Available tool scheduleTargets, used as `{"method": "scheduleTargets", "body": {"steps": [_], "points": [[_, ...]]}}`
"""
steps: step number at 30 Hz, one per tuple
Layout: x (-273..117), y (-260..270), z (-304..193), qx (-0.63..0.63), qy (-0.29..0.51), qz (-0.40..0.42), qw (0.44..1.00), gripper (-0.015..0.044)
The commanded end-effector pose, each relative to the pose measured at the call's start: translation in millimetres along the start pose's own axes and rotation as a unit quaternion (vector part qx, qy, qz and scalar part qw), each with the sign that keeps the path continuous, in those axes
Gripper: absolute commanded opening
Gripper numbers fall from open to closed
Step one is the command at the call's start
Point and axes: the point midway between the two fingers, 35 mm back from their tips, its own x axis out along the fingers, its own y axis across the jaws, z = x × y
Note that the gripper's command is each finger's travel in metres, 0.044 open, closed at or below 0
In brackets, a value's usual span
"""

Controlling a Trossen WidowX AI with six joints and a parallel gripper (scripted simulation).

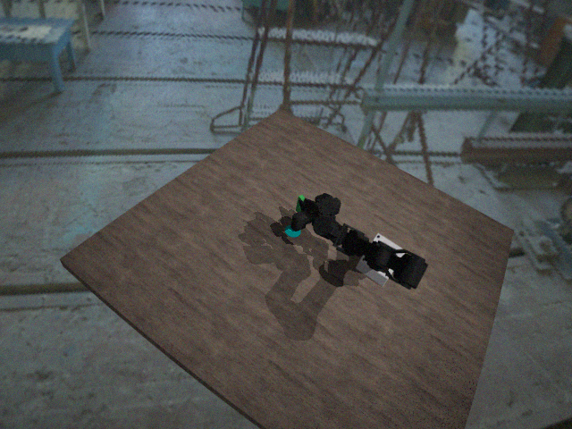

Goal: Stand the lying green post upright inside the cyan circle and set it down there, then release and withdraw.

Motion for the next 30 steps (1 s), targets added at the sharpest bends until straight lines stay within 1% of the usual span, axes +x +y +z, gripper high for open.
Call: {"method": "scheduleTargets", "body": {"steps": [1,13,30], "points": [[-1,0,0,0.003,-0.003,0.000,1.000,0.0023],[0,0,-1,0.003,-0.003,0.000,1.000,0.0023],[9,2,-34,0.005,0.000,-0.002,1.000,0.0023]]}}
